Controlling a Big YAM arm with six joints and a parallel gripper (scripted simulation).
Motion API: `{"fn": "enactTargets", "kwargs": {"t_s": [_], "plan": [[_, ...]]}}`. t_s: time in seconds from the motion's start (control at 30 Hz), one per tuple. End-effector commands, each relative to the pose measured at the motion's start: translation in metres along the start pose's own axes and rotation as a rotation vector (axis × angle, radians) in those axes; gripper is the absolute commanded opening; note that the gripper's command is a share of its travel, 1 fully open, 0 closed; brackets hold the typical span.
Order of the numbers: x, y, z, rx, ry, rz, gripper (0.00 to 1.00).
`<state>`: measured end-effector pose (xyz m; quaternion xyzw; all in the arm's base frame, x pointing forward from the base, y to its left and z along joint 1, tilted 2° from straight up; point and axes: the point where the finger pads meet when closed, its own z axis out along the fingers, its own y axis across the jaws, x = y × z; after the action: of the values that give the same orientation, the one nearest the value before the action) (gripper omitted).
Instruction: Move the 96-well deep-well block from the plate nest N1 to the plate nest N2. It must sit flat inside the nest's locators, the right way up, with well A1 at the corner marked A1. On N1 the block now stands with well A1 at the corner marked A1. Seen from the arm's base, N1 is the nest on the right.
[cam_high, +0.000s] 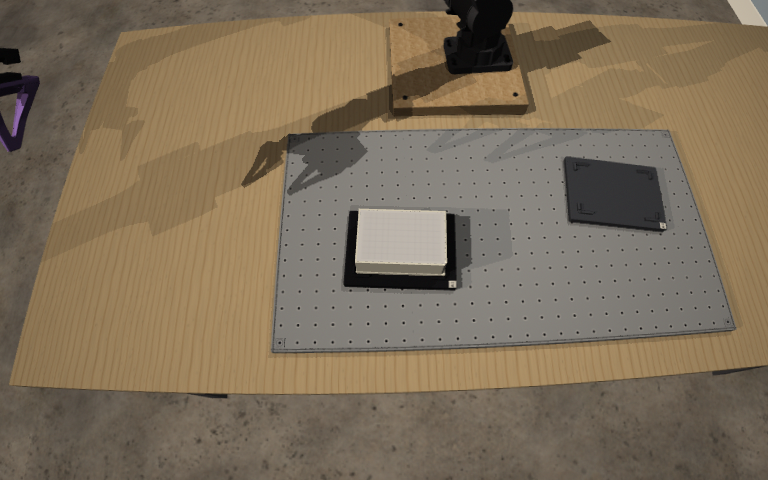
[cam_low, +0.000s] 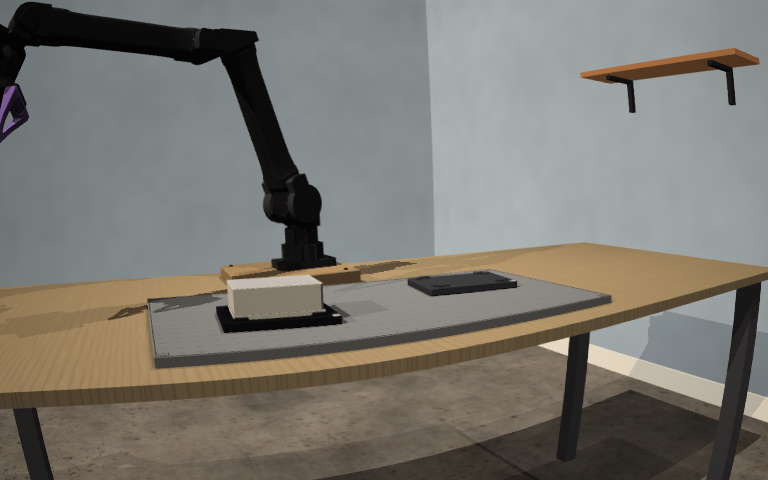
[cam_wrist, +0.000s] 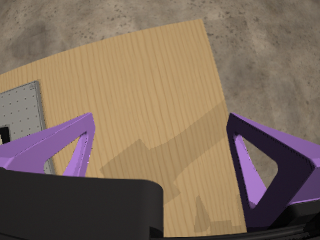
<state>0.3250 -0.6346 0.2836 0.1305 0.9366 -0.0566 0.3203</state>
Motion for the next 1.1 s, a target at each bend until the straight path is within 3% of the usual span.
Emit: {"fn": "enactTargets", "kwargs": {"t_s": [0.0,0.53,0.57,0.63,0.7,0.73,0.83,0.87,0.9,0.97,1.07], "plan": [[-0.005,0.0,-0.007,0.01,-0.009,-0.007,1.0],[-0.005,0.0,-0.007,0.01,-0.009,-0.007,1.0],[-0.028,0.009,-0.023,0.024,-0.023,-0.078,1.0],[-0.032,0.02,-0.024,0.018,-0.007,-0.144,1.0],[-0.025,0.034,-0.015,-0.002,0.015,-0.159,1.0],[-0.03,0.034,-0.014,0.015,-0.001,-0.171,1.0],[-0.033,0.044,-0.009,0.016,-0.002,-0.172,1.0],[-0.03,0.044,-0.004,0.009,0.002,-0.167,1.0],[-0.017,0.04,0.019,-0.017,0.025,-0.15,1.0],[-0.012,0.053,0.023,-0.052,0.067,-0.197,1.0],[-0.012,0.062,0.028,-0.07,0.09,-0.253,1.0]]}}
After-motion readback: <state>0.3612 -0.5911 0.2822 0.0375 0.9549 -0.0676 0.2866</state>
